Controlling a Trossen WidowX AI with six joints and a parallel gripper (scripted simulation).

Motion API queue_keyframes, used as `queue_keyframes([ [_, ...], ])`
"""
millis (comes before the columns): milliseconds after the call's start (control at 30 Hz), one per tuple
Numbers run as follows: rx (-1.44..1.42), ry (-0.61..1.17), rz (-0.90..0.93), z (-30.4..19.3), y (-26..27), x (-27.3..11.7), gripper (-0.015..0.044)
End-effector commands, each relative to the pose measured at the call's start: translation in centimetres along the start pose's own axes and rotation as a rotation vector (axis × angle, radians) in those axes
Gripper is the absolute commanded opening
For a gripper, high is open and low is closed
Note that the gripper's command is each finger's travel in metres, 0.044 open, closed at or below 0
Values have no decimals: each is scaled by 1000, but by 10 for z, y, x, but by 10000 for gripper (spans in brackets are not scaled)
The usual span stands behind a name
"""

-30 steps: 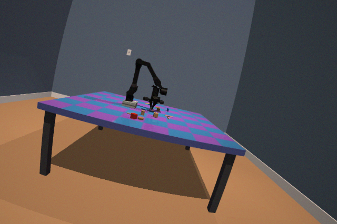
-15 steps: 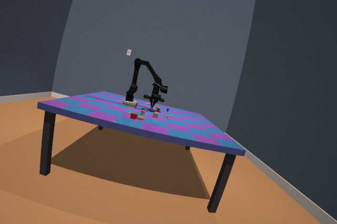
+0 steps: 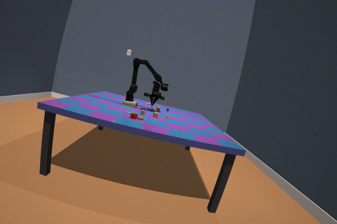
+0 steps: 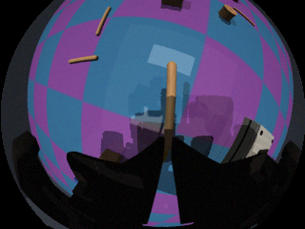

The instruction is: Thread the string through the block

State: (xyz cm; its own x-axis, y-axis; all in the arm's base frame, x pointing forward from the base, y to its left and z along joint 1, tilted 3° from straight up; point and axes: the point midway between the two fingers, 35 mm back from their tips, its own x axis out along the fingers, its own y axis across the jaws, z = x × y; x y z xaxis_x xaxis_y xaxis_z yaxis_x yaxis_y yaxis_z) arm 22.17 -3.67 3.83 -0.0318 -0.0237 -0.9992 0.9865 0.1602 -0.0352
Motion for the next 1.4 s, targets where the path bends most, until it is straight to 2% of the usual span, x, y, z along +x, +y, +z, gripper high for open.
queue_keyframes([
  [0, 6, -3, 11, 1, 3, -6, 0],
  [267, -17, 0, 1, 0, 1, -2, 0],
  [1367, -866, 52, -26, -23, 32, -9, 0],
])
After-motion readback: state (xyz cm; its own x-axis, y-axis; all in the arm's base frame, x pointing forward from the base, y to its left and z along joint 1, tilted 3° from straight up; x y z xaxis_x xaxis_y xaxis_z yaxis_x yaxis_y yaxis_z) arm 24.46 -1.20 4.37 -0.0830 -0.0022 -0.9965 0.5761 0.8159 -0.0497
